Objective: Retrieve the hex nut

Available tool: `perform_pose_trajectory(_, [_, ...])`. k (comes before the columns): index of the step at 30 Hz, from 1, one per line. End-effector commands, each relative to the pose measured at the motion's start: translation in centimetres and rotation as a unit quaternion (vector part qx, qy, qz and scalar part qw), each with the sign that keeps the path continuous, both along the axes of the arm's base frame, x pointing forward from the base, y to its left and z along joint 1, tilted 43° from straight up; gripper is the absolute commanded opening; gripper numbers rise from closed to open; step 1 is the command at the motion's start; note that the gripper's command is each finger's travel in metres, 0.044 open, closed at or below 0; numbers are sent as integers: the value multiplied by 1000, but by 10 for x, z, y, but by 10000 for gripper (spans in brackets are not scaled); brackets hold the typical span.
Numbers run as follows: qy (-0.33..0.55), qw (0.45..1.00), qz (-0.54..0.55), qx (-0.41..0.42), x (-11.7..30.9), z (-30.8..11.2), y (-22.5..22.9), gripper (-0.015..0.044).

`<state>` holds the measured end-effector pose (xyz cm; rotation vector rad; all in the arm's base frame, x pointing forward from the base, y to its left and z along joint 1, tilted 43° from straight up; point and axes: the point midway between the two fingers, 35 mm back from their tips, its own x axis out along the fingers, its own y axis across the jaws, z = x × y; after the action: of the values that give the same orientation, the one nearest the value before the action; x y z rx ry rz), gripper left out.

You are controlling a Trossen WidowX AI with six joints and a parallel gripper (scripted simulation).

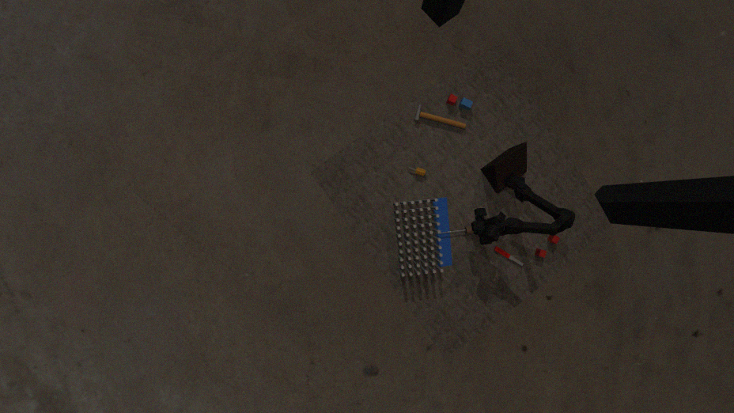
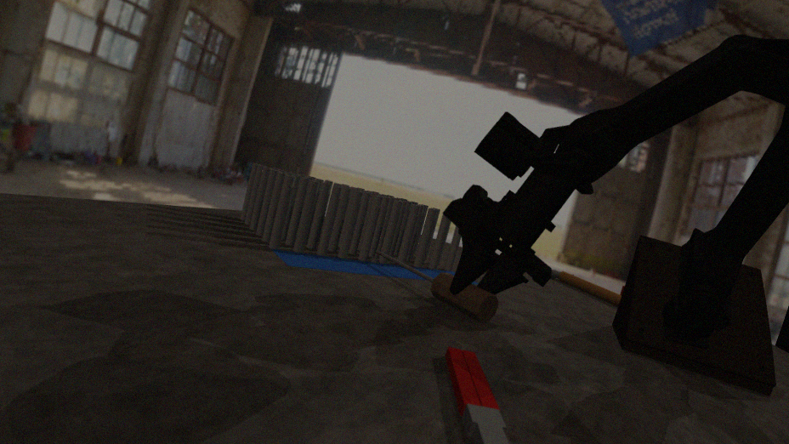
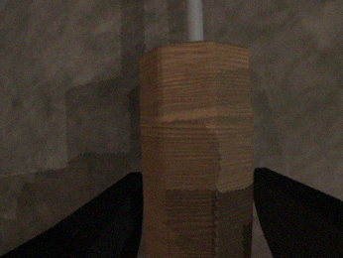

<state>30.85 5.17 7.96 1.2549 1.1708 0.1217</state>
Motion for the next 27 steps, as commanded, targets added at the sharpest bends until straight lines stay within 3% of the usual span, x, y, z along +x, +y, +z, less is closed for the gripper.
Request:
perform_pose_trajectory(1, [1,1000,-2,1,-2,2,1,0])
perform_pose_trajectory(27, [2,1000,-2,1,-12,6,6,0])
